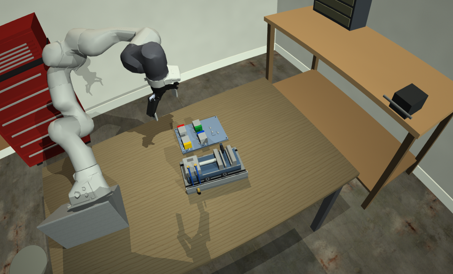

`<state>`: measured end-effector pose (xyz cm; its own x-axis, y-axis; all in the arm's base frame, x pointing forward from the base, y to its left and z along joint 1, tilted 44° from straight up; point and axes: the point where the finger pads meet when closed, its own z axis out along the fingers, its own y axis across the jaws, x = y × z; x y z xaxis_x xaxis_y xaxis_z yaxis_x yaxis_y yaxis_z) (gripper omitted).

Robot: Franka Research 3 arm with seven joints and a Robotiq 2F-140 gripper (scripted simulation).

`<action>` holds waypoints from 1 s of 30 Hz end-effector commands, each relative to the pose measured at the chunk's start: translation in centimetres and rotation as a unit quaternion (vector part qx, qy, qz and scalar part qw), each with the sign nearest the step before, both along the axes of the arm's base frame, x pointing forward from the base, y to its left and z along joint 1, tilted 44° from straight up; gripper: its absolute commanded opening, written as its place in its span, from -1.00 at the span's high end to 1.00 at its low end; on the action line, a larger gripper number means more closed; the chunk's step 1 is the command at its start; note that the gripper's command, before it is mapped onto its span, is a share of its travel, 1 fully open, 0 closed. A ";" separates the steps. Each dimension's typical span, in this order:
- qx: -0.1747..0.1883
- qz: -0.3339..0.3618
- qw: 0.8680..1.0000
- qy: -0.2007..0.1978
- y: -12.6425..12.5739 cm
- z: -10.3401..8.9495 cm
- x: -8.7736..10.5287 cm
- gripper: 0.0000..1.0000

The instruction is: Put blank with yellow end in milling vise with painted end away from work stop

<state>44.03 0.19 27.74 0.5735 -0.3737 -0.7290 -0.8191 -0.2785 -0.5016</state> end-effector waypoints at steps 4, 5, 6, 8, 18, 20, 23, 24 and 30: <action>-0.032 -0.039 0.997 0.052 0.7 0.6 2.0 -1.00; -0.042 -0.051 0.995 0.069 1.0 0.9 2.7 -1.00; -0.052 -0.063 0.993 0.085 1.3 1.1 3.3 -1.00; -0.052 -0.063 0.993 0.085 1.3 1.1 3.3 -1.00; -0.052 -0.063 0.993 0.085 1.3 1.1 3.3 -1.00; -0.066 -0.069 0.991 0.090 1.9 1.7 4.5 -1.00; -0.094 -0.105 0.980 0.140 2.6 2.3 6.5 -1.00; -0.094 -0.105 0.980 0.140 2.6 2.3 6.5 -1.00; -0.094 -0.105 0.980 0.140 2.6 2.3 6.5 -1.00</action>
<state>50.25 3.18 30.31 0.3677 -0.5700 -0.7348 -0.9299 -0.2203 -0.2944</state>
